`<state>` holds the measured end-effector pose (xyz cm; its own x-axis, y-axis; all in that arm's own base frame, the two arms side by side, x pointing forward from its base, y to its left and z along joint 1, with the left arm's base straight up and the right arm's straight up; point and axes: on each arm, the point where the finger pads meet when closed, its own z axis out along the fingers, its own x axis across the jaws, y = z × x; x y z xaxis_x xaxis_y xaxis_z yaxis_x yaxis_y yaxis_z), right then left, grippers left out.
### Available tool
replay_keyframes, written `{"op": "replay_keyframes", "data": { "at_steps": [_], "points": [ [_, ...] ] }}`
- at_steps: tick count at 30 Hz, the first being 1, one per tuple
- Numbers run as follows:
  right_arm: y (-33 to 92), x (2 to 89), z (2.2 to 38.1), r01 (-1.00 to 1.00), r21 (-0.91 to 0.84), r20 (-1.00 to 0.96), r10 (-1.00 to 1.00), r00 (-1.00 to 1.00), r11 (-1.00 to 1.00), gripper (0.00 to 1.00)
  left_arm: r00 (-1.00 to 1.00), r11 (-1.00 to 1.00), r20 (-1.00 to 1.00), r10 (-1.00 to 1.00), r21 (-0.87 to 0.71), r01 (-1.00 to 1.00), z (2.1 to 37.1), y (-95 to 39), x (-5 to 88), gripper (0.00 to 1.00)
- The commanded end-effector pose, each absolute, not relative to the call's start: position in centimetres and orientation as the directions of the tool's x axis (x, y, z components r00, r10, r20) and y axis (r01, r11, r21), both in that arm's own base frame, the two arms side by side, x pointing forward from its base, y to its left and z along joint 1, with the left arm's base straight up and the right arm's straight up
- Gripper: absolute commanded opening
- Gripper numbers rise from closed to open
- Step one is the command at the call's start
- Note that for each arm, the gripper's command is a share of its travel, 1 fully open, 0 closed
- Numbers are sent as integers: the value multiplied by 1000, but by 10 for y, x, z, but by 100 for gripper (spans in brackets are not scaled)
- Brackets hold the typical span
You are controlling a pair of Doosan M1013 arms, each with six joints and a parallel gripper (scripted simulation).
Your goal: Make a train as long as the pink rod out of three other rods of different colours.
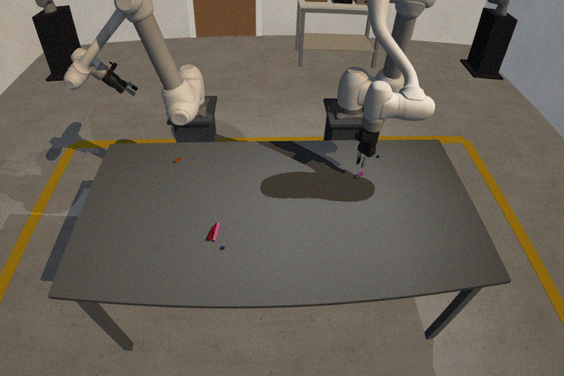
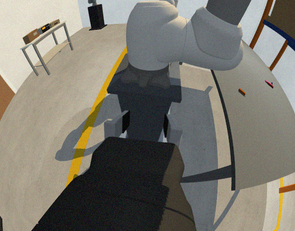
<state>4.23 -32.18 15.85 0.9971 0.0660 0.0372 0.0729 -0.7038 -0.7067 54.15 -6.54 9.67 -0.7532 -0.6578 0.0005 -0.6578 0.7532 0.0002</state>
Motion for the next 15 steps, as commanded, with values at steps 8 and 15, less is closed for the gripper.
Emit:
{"op": "replay_keyframes", "data": {
  "at_steps": [8,15],
  "points": [
    [-322,42,159,73,-706,38,66,997,-704,100,-753,753,-1,-658,-1,-658,113,-65,542,100],
    [-322,42,159,73,-706,38,66,997,-704,100,-753,753,-1,-658,-1,-658,113,-65,542,100]
  ]
}}
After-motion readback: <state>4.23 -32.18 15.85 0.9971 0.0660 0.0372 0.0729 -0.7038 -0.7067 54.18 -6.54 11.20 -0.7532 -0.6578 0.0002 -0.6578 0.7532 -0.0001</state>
